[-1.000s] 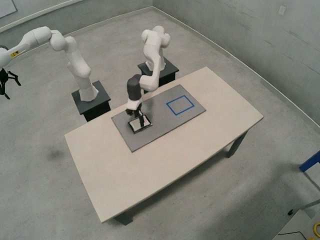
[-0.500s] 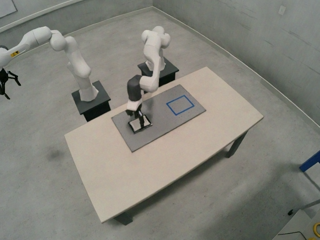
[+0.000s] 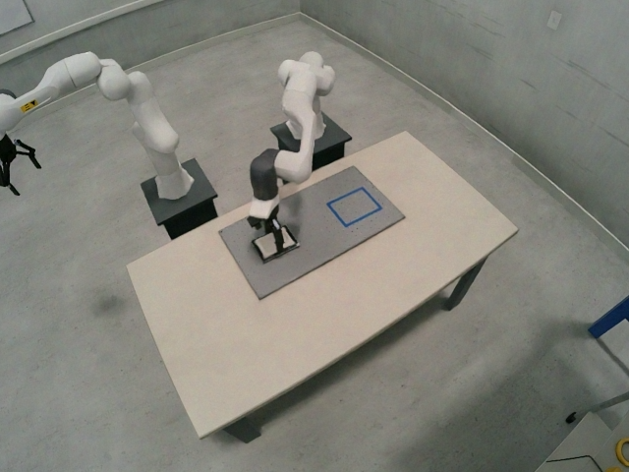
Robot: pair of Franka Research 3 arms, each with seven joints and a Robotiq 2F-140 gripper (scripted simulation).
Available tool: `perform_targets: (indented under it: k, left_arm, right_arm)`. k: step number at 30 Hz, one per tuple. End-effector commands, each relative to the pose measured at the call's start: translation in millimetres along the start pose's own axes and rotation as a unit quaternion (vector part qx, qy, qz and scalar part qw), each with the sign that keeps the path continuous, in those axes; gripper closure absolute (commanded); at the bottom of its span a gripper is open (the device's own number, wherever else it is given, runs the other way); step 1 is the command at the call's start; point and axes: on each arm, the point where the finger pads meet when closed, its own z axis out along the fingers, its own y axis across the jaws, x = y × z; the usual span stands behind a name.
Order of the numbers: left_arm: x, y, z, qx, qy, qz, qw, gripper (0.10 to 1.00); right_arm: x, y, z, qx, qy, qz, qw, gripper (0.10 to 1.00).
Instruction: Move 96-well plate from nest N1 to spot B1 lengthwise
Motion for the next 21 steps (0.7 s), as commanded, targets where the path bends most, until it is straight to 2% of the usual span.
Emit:
perform_targets:
  k: [1,21]
  left_arm:
    - [0.4,-0.1,2.6,0.001,0.0,-0.001,1.0,0.4]
    - [0.4,-0.2,6.1,0.001,0.0,-0.001,1.0,0.4]
  right_arm:
    - [0.0,0.0,-0.1,0.0,0.0,0.0,1.0,0.098]
    - [0.0,0.0,-0.1,0.0,0.0,0.0,1.0,0.098]
